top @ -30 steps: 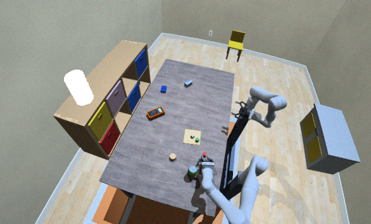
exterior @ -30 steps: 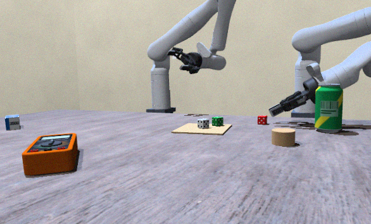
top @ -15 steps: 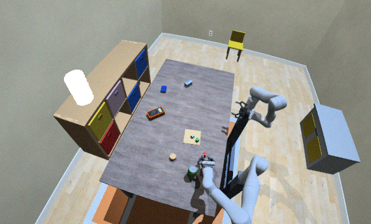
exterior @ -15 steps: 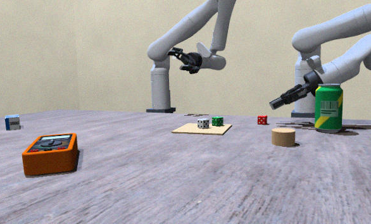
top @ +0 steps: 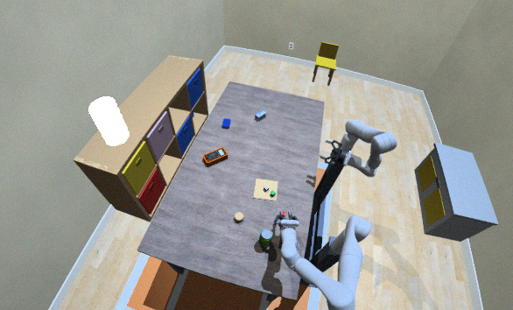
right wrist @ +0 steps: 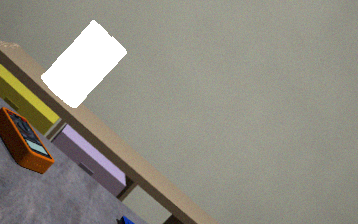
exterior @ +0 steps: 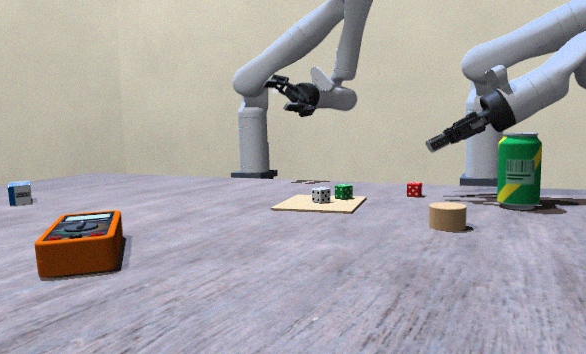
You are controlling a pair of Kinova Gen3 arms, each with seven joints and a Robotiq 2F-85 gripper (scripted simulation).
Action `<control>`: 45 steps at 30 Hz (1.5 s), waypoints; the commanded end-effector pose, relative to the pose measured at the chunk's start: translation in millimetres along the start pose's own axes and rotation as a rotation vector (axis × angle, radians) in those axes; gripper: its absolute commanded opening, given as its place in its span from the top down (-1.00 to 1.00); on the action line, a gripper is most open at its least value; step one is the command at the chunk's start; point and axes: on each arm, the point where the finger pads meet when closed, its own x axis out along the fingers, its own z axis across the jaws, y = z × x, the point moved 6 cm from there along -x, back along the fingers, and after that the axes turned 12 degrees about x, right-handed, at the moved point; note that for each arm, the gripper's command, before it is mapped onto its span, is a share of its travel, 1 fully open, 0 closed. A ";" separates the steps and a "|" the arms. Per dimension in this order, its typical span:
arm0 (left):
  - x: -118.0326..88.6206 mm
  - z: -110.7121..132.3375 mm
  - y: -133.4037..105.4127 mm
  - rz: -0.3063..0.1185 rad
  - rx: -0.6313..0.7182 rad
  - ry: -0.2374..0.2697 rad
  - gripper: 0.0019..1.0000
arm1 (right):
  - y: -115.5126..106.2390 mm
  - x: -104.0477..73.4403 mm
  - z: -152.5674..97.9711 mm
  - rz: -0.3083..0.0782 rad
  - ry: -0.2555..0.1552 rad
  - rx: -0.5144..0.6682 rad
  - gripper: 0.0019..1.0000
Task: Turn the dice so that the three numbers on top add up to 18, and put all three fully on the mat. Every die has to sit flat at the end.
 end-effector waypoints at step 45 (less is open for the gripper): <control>32.9 -14.8 73.6 -0.696 -0.001 -0.152 0.07 | 0.4 0.0 0.2 0.000 0.000 0.001 -1.00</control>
